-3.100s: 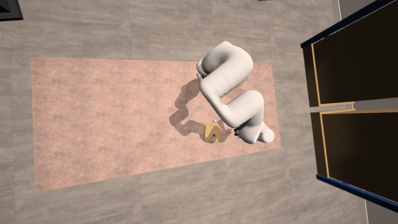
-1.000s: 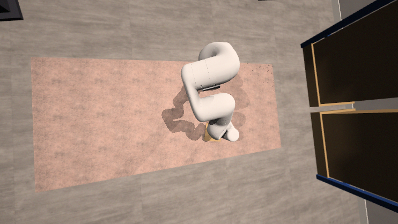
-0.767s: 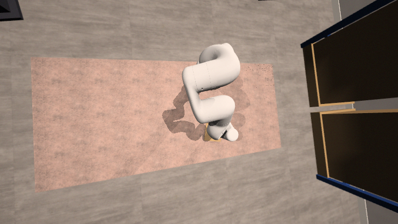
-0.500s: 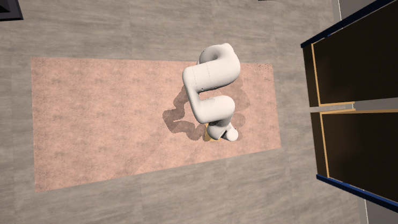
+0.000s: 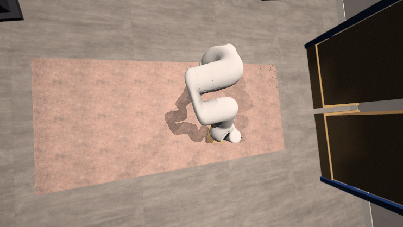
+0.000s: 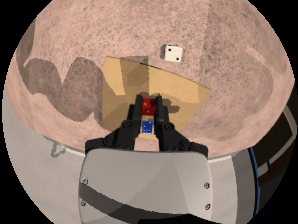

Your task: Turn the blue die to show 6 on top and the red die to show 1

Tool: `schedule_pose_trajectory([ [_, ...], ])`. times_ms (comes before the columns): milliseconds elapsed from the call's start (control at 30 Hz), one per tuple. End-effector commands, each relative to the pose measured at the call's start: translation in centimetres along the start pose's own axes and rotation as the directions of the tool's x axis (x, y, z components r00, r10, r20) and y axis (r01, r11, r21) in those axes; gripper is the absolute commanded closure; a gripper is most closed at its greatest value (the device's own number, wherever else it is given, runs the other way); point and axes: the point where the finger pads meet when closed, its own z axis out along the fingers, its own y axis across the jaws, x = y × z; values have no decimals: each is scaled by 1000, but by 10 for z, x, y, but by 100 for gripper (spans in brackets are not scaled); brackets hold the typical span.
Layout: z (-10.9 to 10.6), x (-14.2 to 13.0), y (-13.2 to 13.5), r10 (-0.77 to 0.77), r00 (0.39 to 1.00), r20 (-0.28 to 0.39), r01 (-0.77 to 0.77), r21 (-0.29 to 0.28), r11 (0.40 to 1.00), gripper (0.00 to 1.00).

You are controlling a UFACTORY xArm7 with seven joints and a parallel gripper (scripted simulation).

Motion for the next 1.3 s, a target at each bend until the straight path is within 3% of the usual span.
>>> schedule_pose_trajectory([
  [0,-1,-1,1,0,1000,4,0,-1,1000,89],
  [1267,3,-1,1,0,1000,4,0,-1,1000,89],
])
